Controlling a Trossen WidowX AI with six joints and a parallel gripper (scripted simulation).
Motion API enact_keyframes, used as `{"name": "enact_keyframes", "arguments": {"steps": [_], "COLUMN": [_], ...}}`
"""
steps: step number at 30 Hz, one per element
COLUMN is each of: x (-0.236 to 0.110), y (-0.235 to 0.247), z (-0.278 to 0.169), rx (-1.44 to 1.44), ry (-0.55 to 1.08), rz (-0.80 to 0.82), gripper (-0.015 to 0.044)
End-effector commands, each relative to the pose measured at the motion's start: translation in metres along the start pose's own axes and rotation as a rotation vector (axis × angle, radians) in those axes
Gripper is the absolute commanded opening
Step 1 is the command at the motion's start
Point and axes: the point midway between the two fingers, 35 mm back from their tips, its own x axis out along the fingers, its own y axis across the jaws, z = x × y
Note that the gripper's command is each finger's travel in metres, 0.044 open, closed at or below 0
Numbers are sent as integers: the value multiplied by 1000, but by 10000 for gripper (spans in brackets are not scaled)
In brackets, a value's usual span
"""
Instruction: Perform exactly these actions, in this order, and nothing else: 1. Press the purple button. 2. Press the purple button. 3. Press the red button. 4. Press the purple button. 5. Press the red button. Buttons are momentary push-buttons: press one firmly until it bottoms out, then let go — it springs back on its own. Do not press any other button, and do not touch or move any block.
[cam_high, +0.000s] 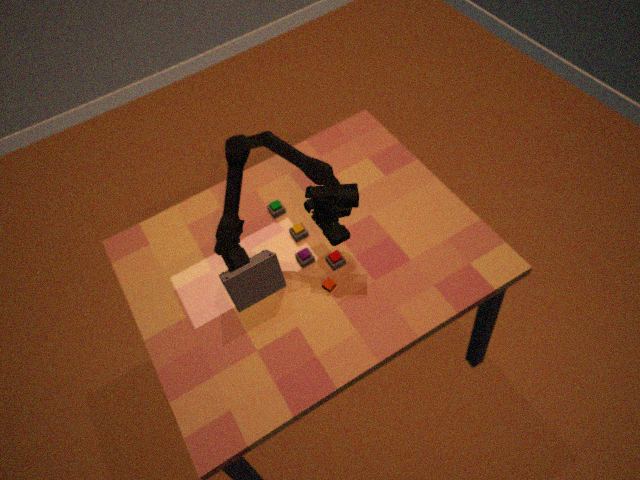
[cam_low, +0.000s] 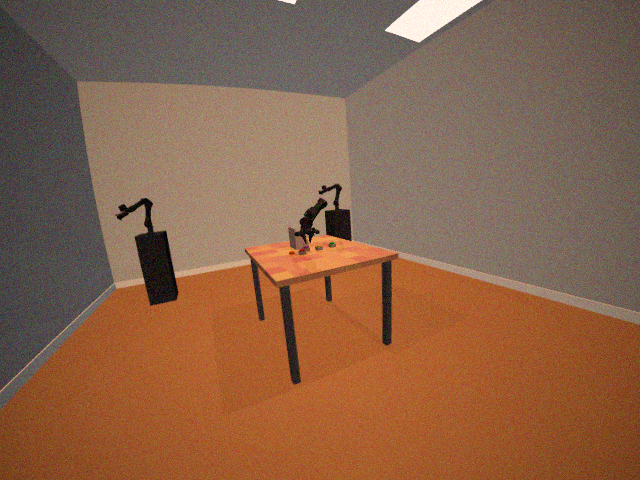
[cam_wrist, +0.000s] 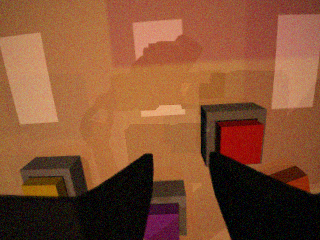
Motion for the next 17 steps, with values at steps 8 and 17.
{"name": "enact_keyframes", "arguments": {"steps": [8, 17], "x": [-39, -51], "y": [179, 247], "z": [-15, -56], "rx": [-19, -22], "ry": [-14, -7], "rz": [0, 26], "gripper": [400, 400]}}
